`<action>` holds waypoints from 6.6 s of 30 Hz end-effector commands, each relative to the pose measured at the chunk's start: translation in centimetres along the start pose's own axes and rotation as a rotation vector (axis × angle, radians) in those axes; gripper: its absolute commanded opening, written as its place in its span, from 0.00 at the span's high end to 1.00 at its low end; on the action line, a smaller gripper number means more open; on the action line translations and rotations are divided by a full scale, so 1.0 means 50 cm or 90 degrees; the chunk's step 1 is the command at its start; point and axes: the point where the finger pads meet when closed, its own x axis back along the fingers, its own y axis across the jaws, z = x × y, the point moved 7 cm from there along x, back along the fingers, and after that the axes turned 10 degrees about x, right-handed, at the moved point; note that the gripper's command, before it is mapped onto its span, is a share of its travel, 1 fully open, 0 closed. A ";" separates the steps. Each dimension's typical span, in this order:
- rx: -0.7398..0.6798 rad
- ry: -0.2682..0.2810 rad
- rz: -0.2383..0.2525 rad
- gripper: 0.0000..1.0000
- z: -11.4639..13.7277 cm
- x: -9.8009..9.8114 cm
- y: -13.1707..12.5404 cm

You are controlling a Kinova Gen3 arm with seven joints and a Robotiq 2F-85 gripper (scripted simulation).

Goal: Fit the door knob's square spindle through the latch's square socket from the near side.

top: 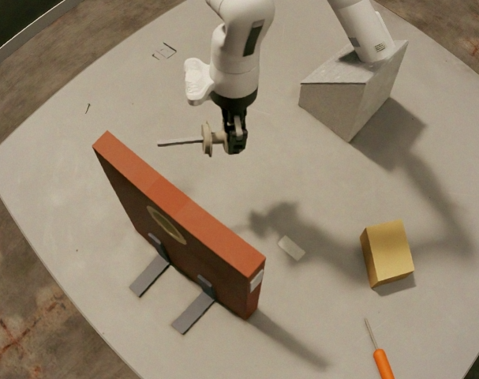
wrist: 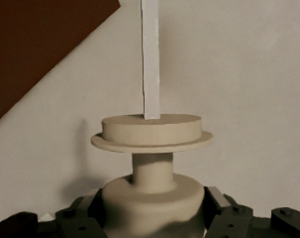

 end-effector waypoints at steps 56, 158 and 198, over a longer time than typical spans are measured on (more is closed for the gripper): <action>0.307 -0.049 -0.045 0.37 0.011 0.110 -0.111; 0.451 -0.074 -0.069 0.37 0.012 0.153 -0.155; 0.451 -0.074 -0.069 0.37 0.012 0.153 -0.155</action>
